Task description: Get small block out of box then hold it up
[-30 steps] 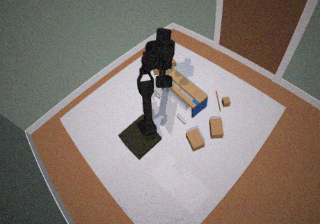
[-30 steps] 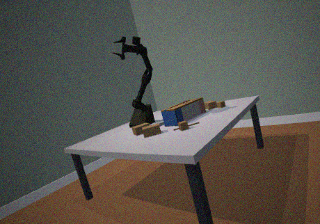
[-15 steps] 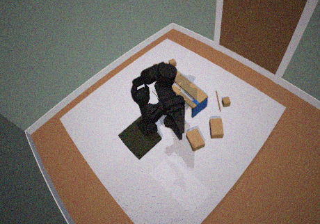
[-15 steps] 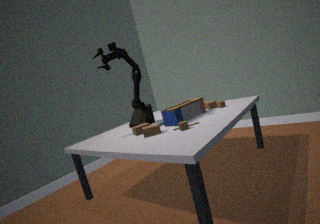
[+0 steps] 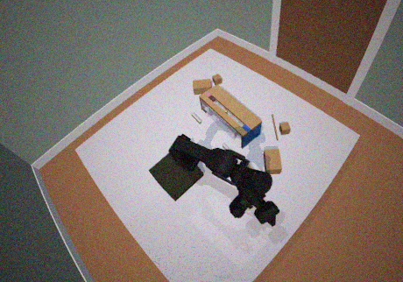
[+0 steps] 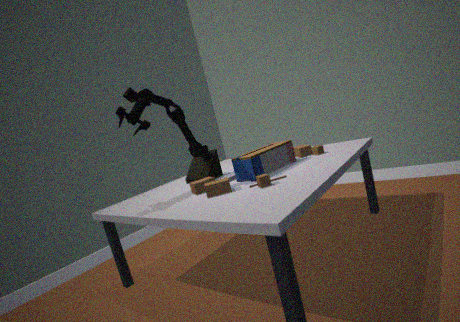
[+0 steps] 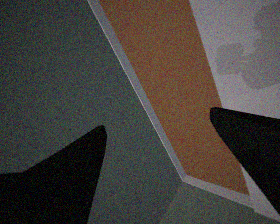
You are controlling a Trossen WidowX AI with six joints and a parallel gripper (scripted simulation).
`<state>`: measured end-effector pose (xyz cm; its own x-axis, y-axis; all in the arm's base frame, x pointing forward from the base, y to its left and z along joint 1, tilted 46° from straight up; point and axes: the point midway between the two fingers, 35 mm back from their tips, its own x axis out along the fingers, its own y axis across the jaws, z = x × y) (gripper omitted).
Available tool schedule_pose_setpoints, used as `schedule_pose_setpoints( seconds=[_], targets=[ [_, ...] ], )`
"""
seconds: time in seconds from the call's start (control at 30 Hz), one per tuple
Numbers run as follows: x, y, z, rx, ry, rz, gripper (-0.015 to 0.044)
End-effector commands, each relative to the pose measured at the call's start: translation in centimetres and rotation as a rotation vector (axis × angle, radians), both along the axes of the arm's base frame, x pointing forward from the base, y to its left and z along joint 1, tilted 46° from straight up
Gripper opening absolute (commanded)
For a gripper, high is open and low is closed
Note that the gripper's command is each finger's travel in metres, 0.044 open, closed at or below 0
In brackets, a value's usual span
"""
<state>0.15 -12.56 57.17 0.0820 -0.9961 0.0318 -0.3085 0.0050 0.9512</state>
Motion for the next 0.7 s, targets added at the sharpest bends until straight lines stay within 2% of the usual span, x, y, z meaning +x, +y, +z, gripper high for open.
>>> schedule_pose_setpoints(
  seconds=[0.0,0.2,0.33,0.47,0.67],
  targets=[
    [3.7,-3.3,-2.1,0.114,0.034,0.124,0.04],
    [10.1,-7.6,-5.9,0.292,0.095,0.238,0.04],
    [15.9,-9.1,-9.5,0.417,0.162,0.335,0.04],
    [21.9,-8.9,-13.7,0.533,0.252,0.423,0.04],
    [29.8,-6.3,-20.6,0.675,0.435,0.512,0.04]
  ],
)
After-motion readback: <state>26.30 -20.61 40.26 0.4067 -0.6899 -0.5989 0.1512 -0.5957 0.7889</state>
